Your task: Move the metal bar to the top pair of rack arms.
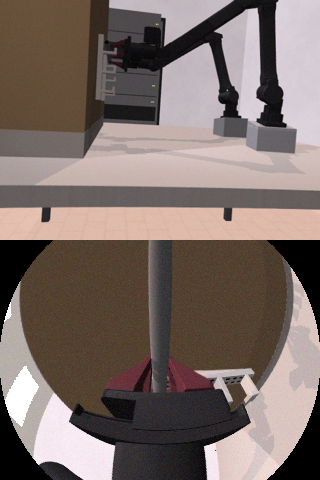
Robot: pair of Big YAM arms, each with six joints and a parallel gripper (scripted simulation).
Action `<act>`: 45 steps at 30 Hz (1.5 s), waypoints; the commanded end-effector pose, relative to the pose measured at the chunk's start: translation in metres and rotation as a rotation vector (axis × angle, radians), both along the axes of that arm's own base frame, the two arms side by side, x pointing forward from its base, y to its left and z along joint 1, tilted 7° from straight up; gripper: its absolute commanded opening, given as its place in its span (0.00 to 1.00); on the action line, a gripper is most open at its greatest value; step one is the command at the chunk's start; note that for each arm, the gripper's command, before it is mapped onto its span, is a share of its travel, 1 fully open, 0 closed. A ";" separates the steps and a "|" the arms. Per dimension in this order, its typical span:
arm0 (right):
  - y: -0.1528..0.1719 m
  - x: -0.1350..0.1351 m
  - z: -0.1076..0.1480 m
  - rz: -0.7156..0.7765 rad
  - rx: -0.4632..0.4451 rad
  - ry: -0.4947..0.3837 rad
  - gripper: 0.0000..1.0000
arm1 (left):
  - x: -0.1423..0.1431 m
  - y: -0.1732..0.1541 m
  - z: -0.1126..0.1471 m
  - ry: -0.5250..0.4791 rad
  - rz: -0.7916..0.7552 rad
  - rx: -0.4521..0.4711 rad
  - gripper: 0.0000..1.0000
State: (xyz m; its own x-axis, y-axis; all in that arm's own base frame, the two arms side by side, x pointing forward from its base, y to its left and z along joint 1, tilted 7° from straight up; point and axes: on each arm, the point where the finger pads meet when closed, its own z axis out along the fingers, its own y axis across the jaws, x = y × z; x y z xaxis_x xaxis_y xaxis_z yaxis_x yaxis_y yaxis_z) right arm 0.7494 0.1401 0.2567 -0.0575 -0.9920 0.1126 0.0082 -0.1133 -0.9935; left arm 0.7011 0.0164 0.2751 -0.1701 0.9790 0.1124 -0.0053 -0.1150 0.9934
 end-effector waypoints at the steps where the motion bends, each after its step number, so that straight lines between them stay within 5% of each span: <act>1: -0.002 0.002 0.030 0.000 0.021 -0.065 0.00 | 0.002 0.003 0.009 -0.034 0.003 0.001 0.00; 45: -0.003 0.002 0.029 0.003 0.018 -0.053 0.87 | 0.003 0.003 0.013 -0.035 0.002 0.000 0.87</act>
